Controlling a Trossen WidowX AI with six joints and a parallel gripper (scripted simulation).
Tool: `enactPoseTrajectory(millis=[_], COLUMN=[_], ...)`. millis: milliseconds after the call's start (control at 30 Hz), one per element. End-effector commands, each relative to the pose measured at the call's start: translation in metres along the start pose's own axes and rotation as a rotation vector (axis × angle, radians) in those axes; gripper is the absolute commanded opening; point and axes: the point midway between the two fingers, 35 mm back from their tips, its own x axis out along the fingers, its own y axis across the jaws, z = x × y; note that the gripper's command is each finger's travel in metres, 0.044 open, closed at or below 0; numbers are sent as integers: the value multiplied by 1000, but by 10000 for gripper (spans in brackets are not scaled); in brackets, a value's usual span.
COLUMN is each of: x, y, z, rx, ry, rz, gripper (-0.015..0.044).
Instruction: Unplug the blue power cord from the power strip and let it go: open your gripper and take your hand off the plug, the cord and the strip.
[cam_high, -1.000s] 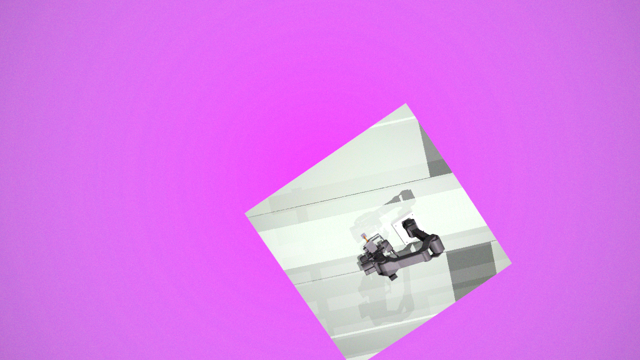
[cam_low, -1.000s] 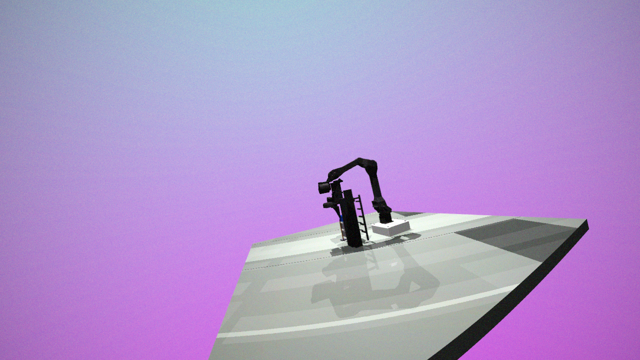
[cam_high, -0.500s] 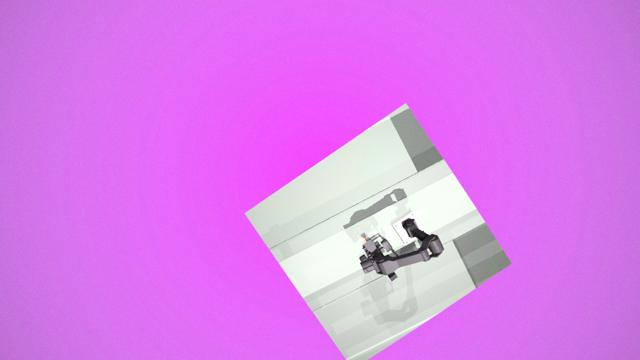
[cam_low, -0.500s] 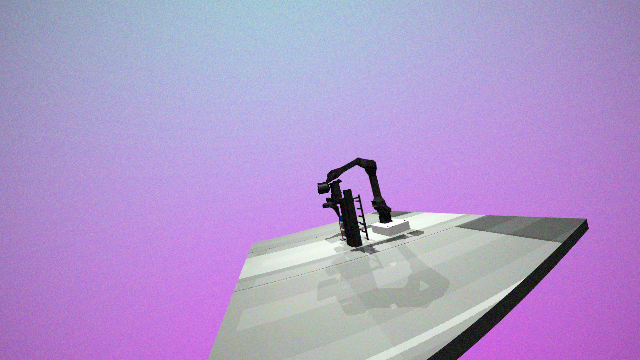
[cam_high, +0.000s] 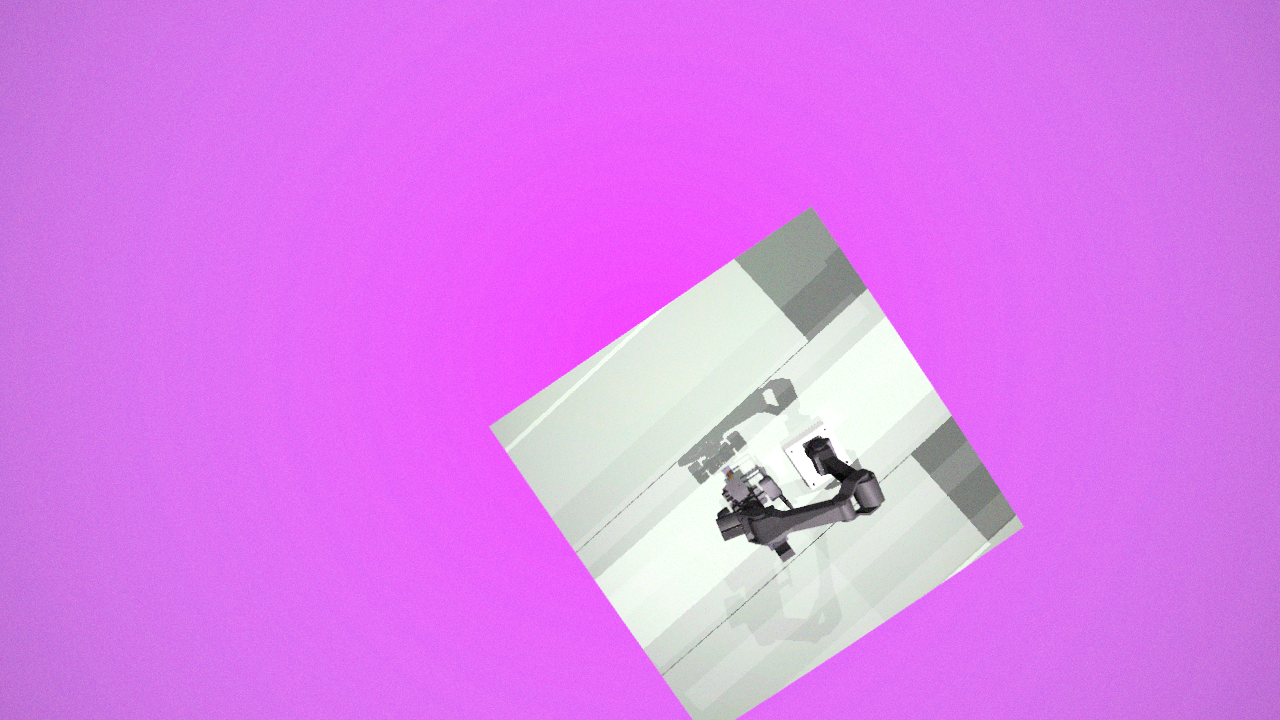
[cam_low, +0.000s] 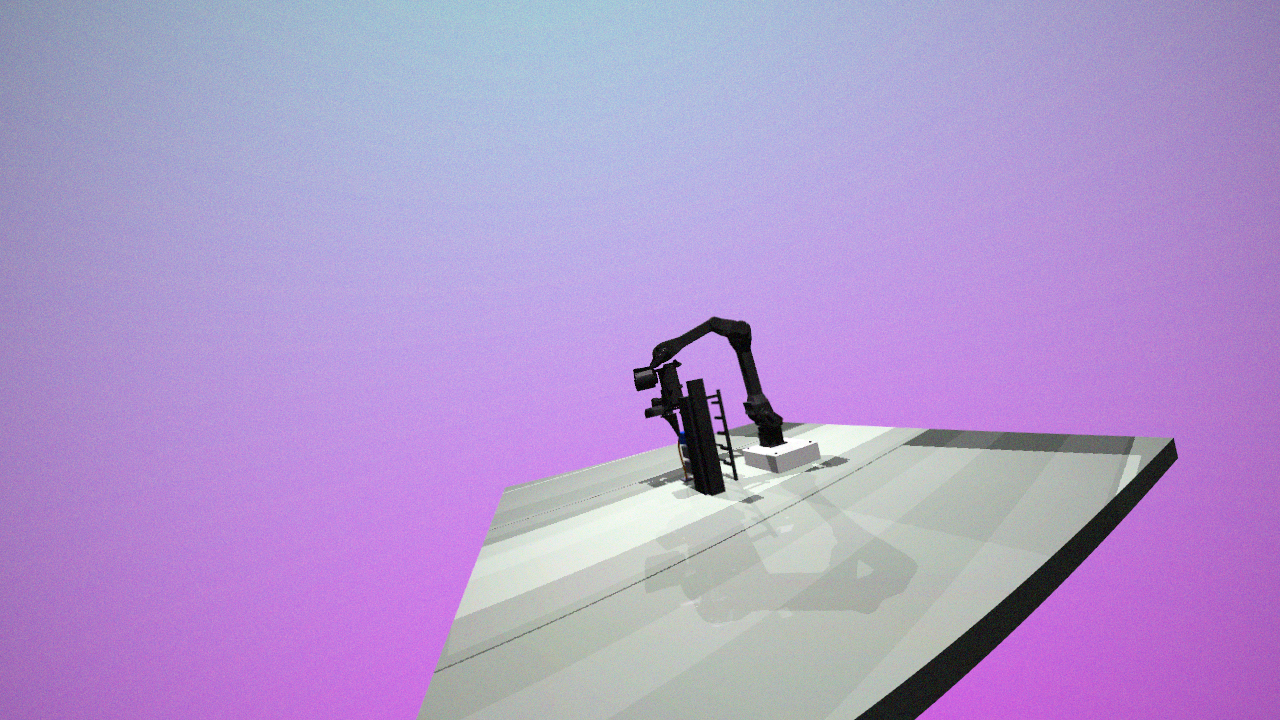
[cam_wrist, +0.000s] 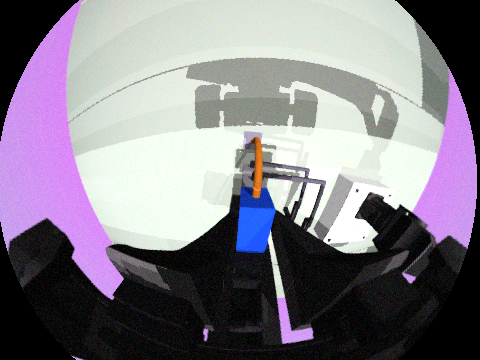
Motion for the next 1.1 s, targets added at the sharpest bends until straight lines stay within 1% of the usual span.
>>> enactPoseTrajectory(millis=[0, 167, 300, 600, 733, 867, 1067], x=[-9, -11, -6, -6, -13, -24, -24], y=[-1, -3, -6, -6, -5, -8, -9], z=[36, 44, 36, 36, 57, 92, 94], rx=[37, 37, 39, 39, 39, 39, 39], ry=[-96, -97, -95, -95, -97, -101, -101], rz=[6, 6, 6, 6, 6, 6, 6], gripper=[0, 0, 105, 341, 440, 440, 440])
